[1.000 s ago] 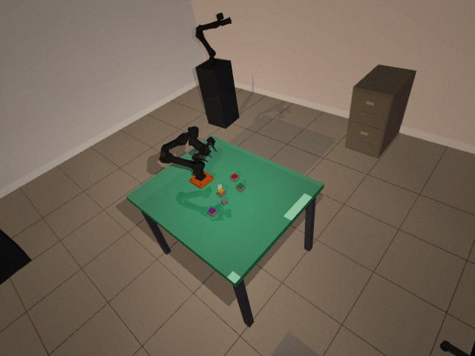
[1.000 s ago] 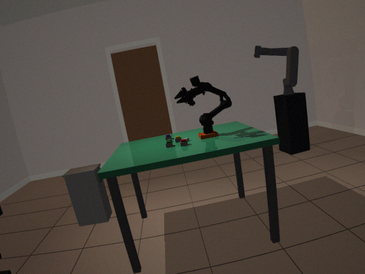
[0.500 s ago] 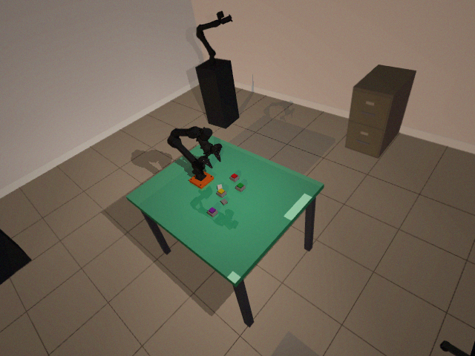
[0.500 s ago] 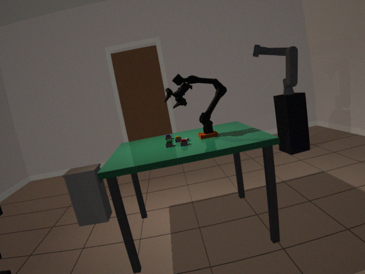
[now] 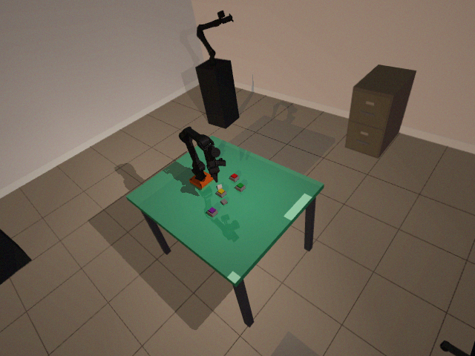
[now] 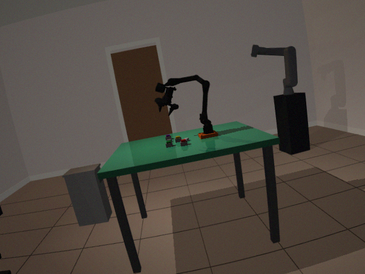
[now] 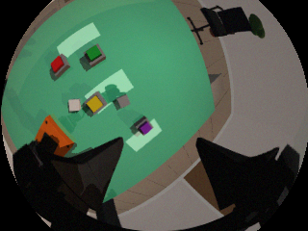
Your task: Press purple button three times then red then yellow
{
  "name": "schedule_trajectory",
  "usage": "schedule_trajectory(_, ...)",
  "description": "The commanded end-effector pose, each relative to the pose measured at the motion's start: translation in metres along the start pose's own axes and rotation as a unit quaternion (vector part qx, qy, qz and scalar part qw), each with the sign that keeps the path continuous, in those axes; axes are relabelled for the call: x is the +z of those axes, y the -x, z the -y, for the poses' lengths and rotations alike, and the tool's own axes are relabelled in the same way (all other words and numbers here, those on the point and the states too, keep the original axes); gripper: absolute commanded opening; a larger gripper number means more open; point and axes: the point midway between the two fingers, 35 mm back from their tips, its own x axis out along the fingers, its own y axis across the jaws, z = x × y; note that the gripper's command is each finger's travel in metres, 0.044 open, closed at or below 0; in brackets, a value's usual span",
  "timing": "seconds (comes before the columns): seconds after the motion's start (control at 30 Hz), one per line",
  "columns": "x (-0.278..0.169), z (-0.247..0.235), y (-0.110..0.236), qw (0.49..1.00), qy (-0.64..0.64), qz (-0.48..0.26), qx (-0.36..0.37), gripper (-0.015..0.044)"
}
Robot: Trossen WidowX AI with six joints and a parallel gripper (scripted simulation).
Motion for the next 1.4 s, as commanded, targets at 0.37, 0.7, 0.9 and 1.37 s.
schedule_trajectory(0.37, -0.071, 0.020, -0.106, 0.864, -0.451, -0.101, 0.198, 0.0400)
schedule_trajectory(0.7, -0.075, 0.019, -0.113, 0.852, -0.470, -0.107, 0.205, 0.0374)
schedule_trajectory(0.9, -0.074, -0.007, -0.164, 0.852, -0.470, -0.107, 0.205, 0.0216)
schedule_trajectory(1.37, -0.074, -0.008, -0.166, 0.852, -0.470, -0.107, 0.206, 0.0020)
